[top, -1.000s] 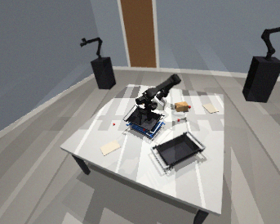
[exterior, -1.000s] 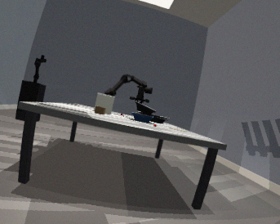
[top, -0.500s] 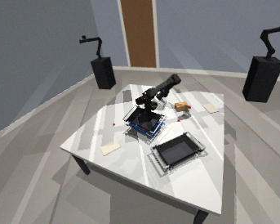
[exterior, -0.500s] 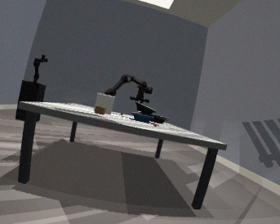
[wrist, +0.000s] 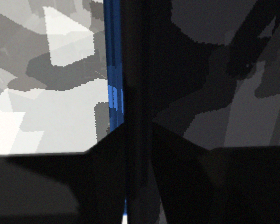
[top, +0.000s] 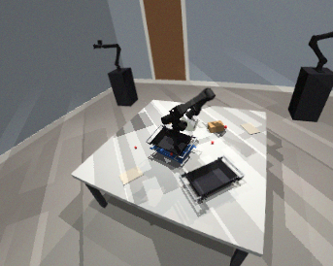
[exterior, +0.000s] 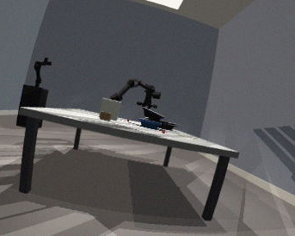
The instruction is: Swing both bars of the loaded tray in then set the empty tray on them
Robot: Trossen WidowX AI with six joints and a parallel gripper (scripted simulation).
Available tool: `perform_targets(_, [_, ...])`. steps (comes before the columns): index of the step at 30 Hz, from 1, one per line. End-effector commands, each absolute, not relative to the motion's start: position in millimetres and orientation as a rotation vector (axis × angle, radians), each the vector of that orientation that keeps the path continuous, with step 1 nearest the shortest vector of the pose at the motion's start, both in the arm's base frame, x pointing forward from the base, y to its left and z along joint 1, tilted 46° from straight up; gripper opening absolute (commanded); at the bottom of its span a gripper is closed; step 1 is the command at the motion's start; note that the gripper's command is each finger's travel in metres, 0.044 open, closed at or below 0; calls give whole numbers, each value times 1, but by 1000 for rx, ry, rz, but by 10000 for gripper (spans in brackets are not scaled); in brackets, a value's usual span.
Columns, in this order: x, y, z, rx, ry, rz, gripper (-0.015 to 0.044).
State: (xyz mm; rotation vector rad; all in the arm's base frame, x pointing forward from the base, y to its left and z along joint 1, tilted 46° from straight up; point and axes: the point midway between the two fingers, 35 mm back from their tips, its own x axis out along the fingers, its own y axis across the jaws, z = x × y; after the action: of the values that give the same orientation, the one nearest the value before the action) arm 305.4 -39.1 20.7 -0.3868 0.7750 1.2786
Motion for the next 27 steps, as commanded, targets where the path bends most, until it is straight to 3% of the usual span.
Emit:
perform_targets(1, [303, -33, 18, -378, 784, 1296, 0])
perform_targets(27, [301, -27, 13, -378, 784, 1296, 0])
